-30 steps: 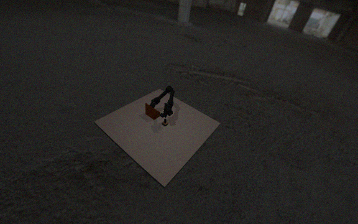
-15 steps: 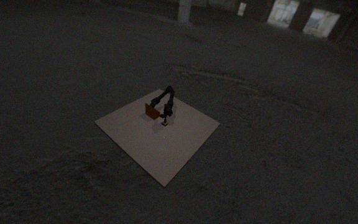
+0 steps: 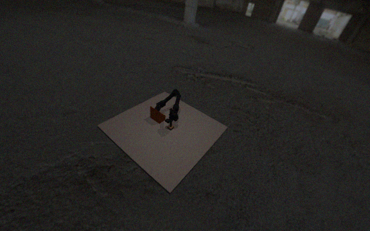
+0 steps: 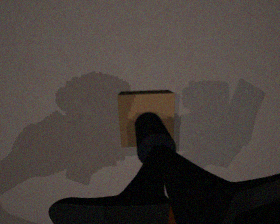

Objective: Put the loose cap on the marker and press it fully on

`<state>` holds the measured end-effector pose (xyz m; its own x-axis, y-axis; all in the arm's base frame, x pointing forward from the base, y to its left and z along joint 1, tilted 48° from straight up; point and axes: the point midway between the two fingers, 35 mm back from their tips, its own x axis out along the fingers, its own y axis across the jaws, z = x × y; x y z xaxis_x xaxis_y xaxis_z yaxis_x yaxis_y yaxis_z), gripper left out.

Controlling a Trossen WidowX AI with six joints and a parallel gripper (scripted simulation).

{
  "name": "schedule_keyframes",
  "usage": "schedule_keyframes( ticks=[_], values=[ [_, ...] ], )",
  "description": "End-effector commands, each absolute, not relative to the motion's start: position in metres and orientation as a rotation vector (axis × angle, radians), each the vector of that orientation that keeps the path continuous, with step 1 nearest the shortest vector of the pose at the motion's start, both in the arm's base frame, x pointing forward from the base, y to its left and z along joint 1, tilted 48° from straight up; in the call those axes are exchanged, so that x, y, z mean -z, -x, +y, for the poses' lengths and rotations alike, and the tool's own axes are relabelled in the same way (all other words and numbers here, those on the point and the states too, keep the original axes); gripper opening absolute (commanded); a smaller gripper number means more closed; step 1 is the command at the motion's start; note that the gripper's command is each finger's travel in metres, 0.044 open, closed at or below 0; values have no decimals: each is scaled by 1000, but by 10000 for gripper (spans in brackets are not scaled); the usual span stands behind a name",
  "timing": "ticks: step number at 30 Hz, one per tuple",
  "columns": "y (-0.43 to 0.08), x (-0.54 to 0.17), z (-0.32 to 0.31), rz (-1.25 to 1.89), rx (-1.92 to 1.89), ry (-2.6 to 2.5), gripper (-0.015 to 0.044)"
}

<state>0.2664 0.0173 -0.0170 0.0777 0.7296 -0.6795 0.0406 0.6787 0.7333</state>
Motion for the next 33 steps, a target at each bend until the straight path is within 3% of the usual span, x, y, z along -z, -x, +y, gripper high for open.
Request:
schedule_keyframes(
  ticks=[1, 9, 15, 20, 33],
  values=[
    [-266, 21, 23, 1423, -586, -699, 0],
    [-268, 17, 17, 1416, -582, -688, 0],
    [-262, -39, -45, 1418, -577, -688, 0],
    [-261, -41, -47, 1418, -578, -688, 0],
    [-261, -41, -47, 1418, -578, -688, 341]
  ],
)
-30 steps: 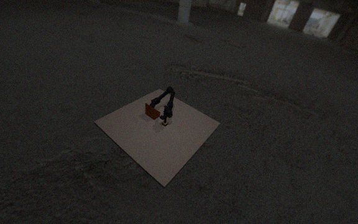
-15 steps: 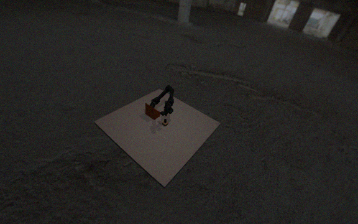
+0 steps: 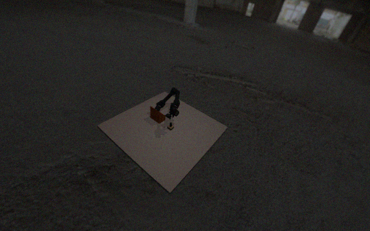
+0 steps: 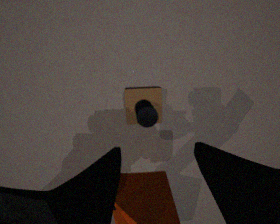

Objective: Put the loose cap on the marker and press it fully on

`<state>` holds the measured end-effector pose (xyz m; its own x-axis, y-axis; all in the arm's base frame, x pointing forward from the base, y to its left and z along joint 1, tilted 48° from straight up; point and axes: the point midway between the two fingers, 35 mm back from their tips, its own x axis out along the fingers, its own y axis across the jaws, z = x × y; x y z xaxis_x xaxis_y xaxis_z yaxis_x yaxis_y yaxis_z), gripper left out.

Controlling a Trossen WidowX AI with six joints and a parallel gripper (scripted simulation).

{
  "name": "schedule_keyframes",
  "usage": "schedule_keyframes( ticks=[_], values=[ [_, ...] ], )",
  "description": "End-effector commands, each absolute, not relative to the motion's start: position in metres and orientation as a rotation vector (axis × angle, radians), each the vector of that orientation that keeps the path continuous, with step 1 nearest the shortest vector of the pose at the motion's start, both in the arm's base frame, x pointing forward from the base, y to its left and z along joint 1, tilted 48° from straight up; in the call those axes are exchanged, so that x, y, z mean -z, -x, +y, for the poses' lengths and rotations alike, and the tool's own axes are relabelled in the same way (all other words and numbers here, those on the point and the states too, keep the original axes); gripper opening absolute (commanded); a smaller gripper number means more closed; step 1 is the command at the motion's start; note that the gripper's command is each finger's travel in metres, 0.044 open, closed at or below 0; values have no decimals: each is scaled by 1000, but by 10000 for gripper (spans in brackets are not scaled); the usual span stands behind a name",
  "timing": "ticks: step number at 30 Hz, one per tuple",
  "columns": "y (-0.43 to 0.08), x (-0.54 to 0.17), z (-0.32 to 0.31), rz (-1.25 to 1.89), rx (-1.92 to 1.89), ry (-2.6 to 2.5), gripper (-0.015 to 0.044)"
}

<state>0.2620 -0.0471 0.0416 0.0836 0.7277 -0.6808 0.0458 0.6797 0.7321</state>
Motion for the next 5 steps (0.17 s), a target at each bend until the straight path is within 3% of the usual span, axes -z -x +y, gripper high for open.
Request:
schedule_keyframes(
  ticks=[1, 4, 5],
  values=[
    [-261, -41, -47, 1418, -578, -688, 367],
    [-261, -41, -47, 1418, -578, -688, 440],
    [-261, -41, -47, 1418, -578, -688, 440]
  ],
)
